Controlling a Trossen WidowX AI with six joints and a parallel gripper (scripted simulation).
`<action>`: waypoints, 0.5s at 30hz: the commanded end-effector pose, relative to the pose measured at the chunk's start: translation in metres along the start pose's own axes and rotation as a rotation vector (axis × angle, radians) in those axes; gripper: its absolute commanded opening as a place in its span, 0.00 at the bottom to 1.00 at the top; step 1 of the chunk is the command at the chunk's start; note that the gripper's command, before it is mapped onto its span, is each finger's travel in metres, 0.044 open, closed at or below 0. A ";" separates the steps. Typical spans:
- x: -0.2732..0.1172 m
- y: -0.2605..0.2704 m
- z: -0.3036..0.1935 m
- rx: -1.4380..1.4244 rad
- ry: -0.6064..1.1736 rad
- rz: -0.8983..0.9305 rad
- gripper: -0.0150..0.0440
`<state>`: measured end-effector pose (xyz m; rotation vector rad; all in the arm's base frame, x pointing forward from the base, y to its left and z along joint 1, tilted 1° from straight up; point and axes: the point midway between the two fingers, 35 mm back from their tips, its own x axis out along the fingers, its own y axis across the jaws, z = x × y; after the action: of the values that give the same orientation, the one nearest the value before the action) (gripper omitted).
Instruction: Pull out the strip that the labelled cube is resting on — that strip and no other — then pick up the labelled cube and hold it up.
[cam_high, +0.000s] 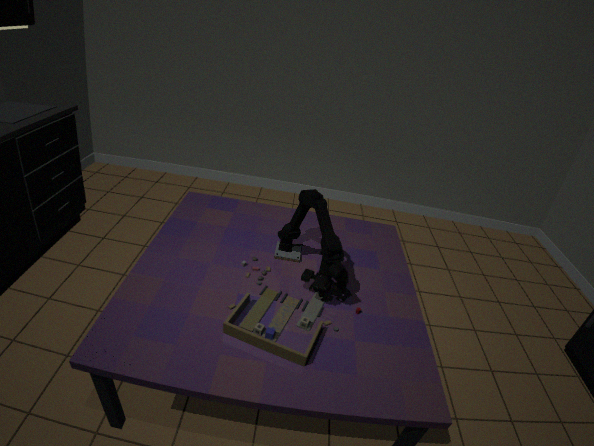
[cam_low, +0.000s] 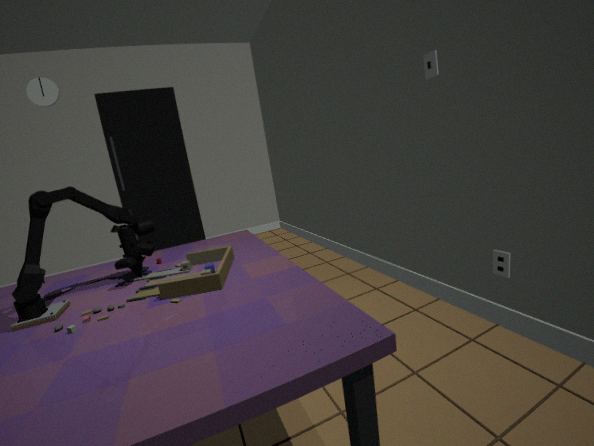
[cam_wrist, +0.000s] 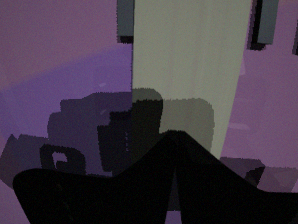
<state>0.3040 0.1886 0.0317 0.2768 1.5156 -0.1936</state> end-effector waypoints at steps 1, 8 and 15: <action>0.006 -0.003 -0.014 -0.001 0.023 -0.017 0.25; 0.006 -0.003 -0.025 -0.001 0.024 -0.017 0.25; 0.006 -0.004 -0.036 -0.001 0.025 -0.017 0.25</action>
<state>0.2816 0.1957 0.0311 0.2781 1.5174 -0.1927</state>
